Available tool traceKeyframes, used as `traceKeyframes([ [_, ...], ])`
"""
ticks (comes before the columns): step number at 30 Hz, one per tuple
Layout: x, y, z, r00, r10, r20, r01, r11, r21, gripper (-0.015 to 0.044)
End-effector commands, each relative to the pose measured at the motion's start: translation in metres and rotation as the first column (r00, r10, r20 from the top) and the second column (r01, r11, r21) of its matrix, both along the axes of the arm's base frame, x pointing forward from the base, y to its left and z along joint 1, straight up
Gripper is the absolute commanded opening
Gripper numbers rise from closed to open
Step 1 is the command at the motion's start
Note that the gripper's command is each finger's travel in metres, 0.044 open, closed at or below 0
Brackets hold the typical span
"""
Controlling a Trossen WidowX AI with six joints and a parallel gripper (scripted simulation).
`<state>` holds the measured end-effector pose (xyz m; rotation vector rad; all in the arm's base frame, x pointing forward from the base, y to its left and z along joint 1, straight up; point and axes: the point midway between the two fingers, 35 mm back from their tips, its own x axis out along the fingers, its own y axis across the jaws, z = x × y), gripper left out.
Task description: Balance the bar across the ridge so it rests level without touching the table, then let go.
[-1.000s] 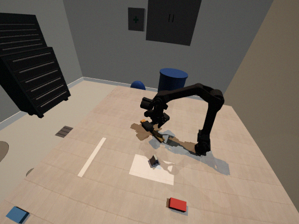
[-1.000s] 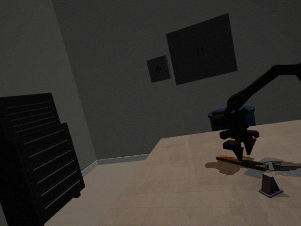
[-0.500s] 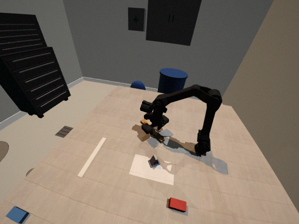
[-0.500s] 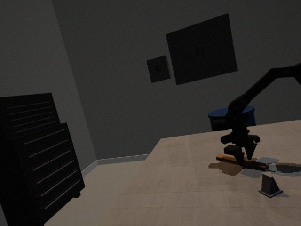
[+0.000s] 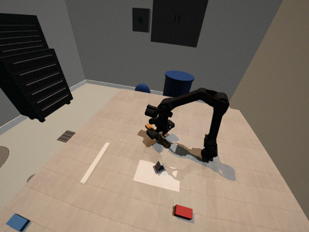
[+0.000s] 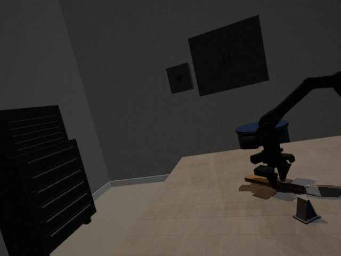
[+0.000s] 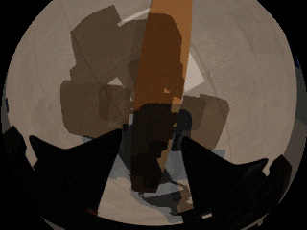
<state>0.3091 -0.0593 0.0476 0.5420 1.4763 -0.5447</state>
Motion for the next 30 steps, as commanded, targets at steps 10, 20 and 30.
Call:
traceKeyframes([
  [10,0.0,0.0,0.0,1.0,0.0,0.0,0.0,1.0,0.0,0.0111],
  [20,0.003,0.0,0.019,1.0,0.001,0.001,-0.001,1.0,0.001,0.0],
  [30,0.005,0.0,0.044,1.0,0.002,0.001,-0.002,1.0,0.002,0.0],
])
